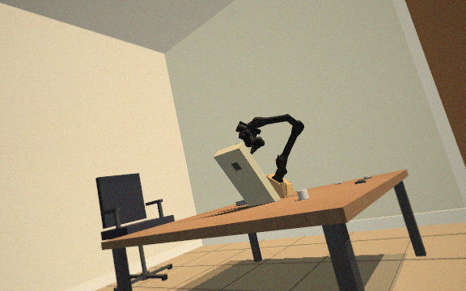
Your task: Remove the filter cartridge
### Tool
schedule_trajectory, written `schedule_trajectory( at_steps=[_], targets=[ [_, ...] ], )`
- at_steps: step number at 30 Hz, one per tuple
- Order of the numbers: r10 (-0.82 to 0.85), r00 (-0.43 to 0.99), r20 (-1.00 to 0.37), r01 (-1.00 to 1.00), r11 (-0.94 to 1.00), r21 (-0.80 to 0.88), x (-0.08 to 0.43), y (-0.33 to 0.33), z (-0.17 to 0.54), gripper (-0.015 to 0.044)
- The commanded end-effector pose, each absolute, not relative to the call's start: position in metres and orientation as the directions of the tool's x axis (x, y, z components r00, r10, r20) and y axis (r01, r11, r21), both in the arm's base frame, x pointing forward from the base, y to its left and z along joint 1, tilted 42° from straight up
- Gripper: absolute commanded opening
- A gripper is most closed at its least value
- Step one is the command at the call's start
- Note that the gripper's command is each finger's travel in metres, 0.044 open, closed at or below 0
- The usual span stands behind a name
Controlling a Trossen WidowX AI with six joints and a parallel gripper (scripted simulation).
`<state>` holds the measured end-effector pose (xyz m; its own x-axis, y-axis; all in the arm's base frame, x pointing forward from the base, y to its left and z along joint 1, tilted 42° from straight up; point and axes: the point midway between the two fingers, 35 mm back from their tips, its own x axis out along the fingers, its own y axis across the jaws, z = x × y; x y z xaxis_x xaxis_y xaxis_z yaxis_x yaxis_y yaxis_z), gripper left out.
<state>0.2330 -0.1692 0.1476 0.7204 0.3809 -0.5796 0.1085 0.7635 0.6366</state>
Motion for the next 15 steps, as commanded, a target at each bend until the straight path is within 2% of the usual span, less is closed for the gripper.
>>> schedule_trajectory(
  at_steps=[1, 15],
  targets=[
    [0.482, 0.596, -0.642, 0.103, 0.747, 0.656, 0.219, -0.136, 0.114, 0.0305],
    [0.486, 0.587, -0.647, 0.103, 0.748, 0.655, 0.228, -0.128, 0.102, 0.0305]
  ],
)
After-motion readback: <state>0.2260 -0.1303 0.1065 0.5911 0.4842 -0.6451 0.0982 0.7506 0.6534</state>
